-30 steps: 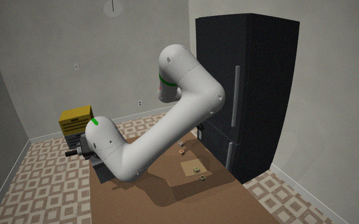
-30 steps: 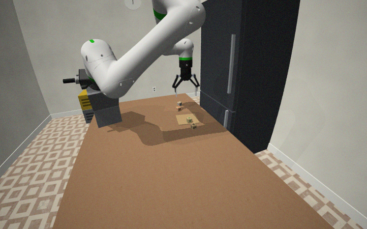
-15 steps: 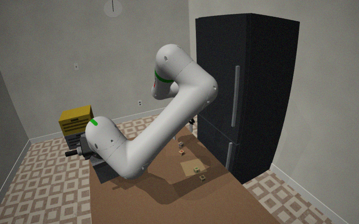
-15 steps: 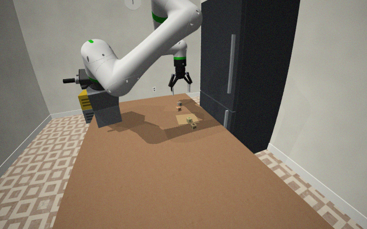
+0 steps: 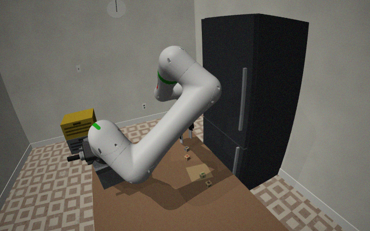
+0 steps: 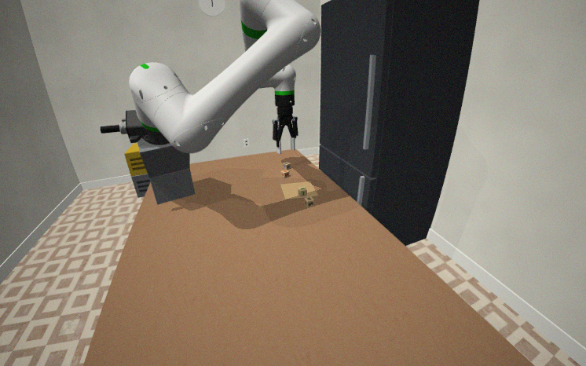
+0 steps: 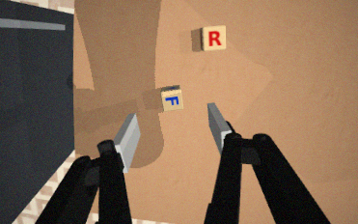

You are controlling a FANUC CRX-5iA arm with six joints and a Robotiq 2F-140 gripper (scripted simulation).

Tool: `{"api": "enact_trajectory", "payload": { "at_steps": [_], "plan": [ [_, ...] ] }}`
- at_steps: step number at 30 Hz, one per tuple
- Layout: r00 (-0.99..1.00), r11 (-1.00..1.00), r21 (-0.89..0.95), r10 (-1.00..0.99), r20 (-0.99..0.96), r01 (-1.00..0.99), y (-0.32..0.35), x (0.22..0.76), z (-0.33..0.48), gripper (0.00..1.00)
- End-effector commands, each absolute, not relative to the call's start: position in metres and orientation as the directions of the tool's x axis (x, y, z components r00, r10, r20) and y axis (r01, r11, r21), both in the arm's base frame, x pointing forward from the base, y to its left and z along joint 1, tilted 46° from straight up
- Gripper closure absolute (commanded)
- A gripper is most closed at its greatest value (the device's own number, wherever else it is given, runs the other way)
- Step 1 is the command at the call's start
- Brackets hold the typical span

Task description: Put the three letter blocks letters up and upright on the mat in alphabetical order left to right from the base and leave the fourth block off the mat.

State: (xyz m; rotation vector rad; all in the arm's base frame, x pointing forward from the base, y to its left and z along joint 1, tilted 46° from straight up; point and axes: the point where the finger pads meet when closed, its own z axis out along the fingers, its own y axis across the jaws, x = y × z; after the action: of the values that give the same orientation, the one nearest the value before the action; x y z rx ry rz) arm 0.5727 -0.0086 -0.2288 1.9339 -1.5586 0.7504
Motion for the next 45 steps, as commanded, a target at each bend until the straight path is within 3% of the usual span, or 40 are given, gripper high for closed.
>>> {"api": "enact_trajectory", "payload": {
  "at_steps": [1,45],
  "plan": [
    [0.176,-0.185,0.065,-0.680,0.712,-0.980,-0.0083,0.5728,-0.2288,0.60],
    [0.176,-0.185,0.066,-0.680,0.712,-0.981,-0.0145,0.5738,-0.2349,0.60]
  ]
}}
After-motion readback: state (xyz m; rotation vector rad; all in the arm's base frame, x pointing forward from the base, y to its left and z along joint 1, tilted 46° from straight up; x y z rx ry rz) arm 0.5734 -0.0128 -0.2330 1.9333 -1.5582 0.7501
